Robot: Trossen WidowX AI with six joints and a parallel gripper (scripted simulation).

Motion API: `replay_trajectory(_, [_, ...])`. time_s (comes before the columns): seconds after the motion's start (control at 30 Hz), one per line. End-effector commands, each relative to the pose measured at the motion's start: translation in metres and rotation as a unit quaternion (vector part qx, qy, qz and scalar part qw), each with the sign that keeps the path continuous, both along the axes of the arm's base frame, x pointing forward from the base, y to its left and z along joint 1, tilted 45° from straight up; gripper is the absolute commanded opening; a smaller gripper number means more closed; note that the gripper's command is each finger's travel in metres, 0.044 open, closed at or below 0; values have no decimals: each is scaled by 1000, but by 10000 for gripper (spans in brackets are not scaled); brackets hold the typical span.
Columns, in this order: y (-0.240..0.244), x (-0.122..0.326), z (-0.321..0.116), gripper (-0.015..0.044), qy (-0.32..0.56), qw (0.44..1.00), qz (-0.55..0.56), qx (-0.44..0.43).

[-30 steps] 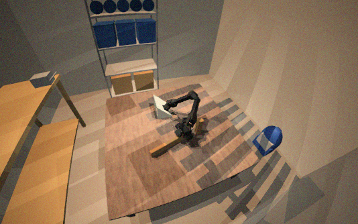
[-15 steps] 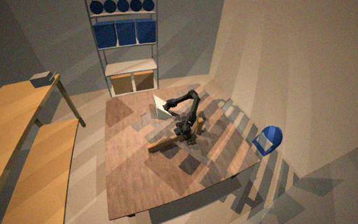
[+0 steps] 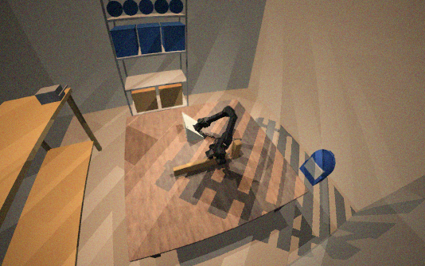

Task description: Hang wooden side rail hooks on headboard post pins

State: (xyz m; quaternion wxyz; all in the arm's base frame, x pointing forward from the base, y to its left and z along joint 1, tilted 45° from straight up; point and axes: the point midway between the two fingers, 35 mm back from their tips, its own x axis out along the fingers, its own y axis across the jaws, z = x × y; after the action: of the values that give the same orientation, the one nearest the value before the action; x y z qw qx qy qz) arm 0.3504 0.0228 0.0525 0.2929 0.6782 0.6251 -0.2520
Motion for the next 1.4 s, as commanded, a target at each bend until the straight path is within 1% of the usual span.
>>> replay_trajectory(0.0, [0, 0, 0, 0, -1, 1000, 1, 0])
replay_trajectory(0.17, [0, 0, 0, 0, -1, 1000, 1, 0])
replay_trajectory(0.33, [0, 0, 0, 0, 18, 1000, -15, 3])
replay_trajectory(1.37, [-4, 0, 4, 0, 18, 1000, -15, 3])
